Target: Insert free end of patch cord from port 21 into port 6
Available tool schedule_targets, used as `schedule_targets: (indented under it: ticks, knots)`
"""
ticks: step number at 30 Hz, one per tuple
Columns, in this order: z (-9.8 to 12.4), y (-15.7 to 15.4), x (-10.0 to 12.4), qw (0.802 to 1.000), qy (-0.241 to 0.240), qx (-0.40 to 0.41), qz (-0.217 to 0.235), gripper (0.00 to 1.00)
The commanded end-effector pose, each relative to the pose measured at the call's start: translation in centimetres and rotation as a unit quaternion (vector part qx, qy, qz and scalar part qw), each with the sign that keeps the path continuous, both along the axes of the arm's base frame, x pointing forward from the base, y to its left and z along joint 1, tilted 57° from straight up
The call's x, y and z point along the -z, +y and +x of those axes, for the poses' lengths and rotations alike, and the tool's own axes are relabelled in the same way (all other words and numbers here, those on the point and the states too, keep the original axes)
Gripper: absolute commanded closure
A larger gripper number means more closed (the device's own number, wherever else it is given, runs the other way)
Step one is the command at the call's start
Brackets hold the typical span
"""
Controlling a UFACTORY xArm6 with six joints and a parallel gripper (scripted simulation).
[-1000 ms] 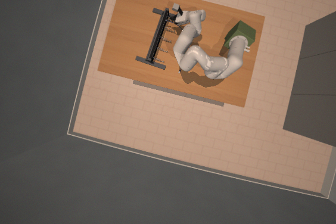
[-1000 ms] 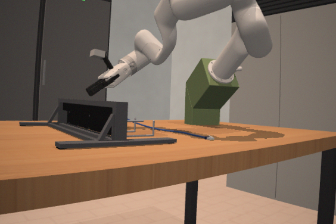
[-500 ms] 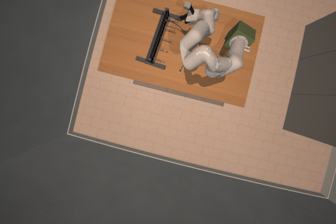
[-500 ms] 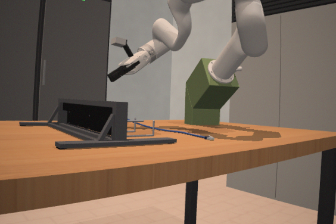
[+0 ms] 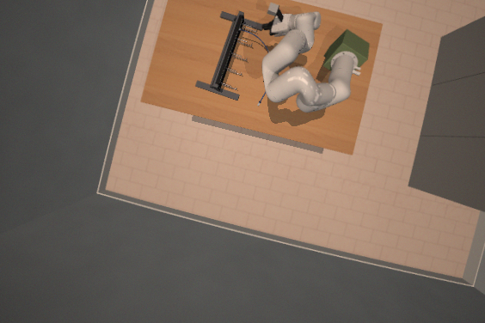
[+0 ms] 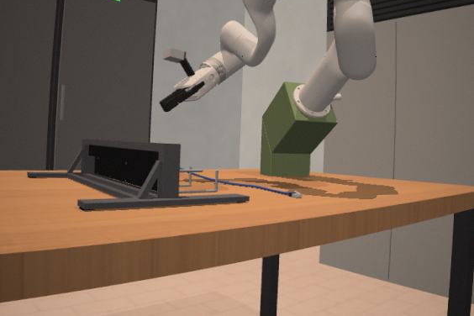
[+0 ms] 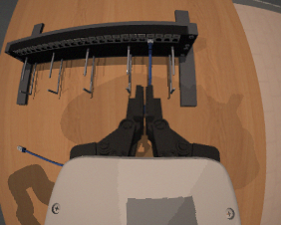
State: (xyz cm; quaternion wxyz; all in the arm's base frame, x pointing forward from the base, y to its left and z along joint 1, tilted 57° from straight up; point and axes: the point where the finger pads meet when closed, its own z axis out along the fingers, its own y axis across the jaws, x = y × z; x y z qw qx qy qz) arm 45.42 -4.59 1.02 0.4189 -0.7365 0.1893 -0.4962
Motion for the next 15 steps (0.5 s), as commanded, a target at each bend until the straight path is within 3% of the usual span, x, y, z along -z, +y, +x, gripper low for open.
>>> schedule_targets:
  ticks: [1, 7, 9, 11, 15]
  knots:
    - [0.3, 2.5, -1.7, 0.999, -0.006, -0.048, -0.020, 1.00]
    - [0.0, 8.5, -5.1, 0.985, -0.020, -0.157, -0.070, 1.00]
    - [0.0, 8.5, -5.1, 0.985, -0.020, -0.157, -0.070, 1.00]
    - [-0.7, 11.7, -6.9, 0.970, -0.031, -0.216, -0.103, 1.00]
    - [-1.7, 14.7, -8.6, 0.952, -0.043, -0.271, -0.137, 1.00]
